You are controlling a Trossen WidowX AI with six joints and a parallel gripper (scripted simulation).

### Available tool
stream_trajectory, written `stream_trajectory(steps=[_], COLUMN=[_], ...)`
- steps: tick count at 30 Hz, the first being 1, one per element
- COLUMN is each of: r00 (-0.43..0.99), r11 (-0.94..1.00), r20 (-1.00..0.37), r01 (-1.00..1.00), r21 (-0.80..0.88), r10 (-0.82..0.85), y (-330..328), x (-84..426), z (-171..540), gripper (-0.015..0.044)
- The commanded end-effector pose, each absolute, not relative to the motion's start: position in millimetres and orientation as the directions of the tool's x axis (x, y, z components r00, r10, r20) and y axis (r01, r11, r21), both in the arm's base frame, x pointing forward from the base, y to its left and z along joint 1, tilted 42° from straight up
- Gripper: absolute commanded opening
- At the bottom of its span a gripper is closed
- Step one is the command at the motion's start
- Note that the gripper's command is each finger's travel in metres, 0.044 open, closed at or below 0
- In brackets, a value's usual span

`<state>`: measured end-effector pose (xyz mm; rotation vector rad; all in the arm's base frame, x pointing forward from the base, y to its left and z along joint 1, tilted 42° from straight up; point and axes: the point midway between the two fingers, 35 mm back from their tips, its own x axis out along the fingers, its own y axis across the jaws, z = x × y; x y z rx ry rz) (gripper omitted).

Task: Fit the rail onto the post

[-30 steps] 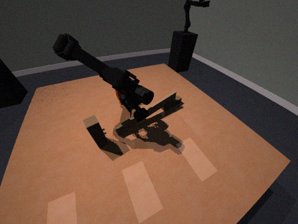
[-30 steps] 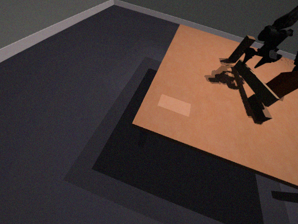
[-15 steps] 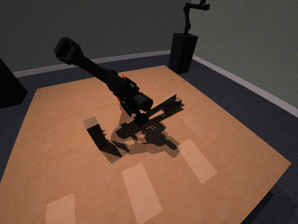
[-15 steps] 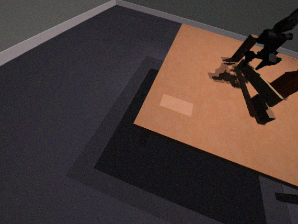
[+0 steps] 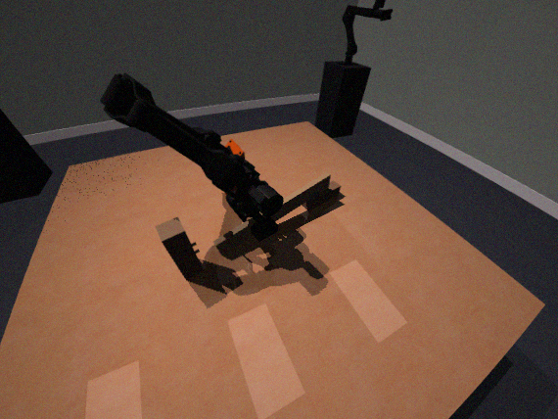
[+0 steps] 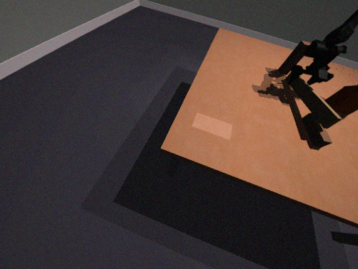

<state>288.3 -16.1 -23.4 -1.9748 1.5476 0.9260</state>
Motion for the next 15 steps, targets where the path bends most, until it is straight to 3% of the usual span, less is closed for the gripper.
stream_trajectory(steps=[1, 2, 15], r00=[0.136, 0.136, 0.136], r11=[-0.259, -0.259, -0.259], r20=[-0.741, -0.741, -0.741], r01=[-0.964, -0.964, -0.964], r21=[0.052, 0.052, 0.052], r10=[-0.657, -0.657, -0.657], y=[-21.2, -21.4, -21.4], x=[287.3, 287.3, 287.3], z=[-27.4, -27.6, -27.6], gripper=[0.0440, 0.0440, 0.0099])
